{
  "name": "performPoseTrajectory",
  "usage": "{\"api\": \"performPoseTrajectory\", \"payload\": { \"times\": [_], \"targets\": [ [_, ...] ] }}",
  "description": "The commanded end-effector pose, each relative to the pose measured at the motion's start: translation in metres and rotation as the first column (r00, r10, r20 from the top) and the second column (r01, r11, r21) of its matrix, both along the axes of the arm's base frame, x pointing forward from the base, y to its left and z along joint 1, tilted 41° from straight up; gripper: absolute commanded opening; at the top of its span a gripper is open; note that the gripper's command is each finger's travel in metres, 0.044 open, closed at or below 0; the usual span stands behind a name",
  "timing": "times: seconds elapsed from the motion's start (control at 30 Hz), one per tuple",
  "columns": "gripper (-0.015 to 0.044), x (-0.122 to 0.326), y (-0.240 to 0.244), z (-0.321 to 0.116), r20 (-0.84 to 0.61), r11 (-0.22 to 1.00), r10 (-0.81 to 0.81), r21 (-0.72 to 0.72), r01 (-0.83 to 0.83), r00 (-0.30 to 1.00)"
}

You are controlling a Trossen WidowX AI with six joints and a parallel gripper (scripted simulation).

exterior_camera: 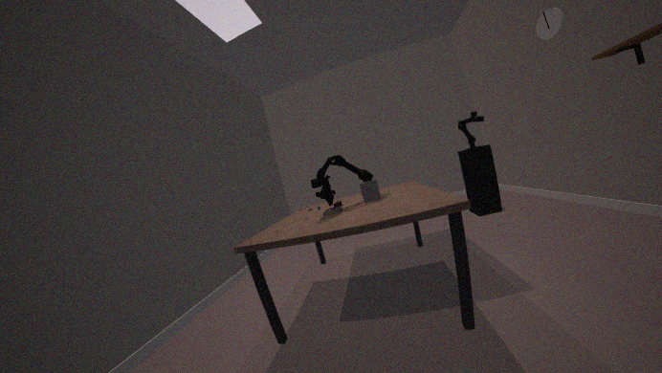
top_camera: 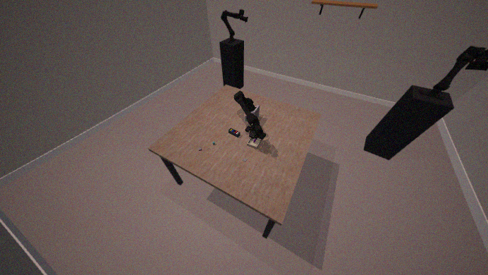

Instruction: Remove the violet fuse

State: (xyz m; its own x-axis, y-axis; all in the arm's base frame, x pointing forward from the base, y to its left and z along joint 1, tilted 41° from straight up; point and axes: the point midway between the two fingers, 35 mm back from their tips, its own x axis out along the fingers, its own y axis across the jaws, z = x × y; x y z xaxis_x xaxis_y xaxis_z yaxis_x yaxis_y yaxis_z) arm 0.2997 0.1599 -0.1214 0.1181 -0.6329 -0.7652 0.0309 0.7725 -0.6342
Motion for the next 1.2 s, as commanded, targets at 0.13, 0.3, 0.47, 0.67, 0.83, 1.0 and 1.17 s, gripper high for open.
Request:
{"api": "performPoseTrajectory", "payload": {
  "times": [0.13,0.3,0.47,0.67,0.83,1.0,1.17],
  "targets": [
    [0.0330,0.000,0.002,0.003,0.000,1.000,0.000,0.000,0.000,1.000],
    [0.0330,-0.006,0.023,0.028,-0.007,1.000,0.005,-0.006,-0.005,1.000],
    [0.0330,-0.006,0.023,0.028,-0.007,1.000,0.005,-0.006,-0.005,1.000],
    [0.0330,-0.006,0.024,0.028,-0.007,1.000,0.014,-0.008,-0.014,1.000],
    [0.0330,-0.006,0.024,0.028,-0.007,1.000,0.014,-0.008,-0.014,1.000],
    [0.0330,-0.006,0.024,0.028,-0.007,1.000,0.014,-0.008,-0.014,1.000],
    [0.0330,-0.006,0.024,0.028,-0.007,1.000,0.014,-0.008,-0.014,1.000]
  ]
}}
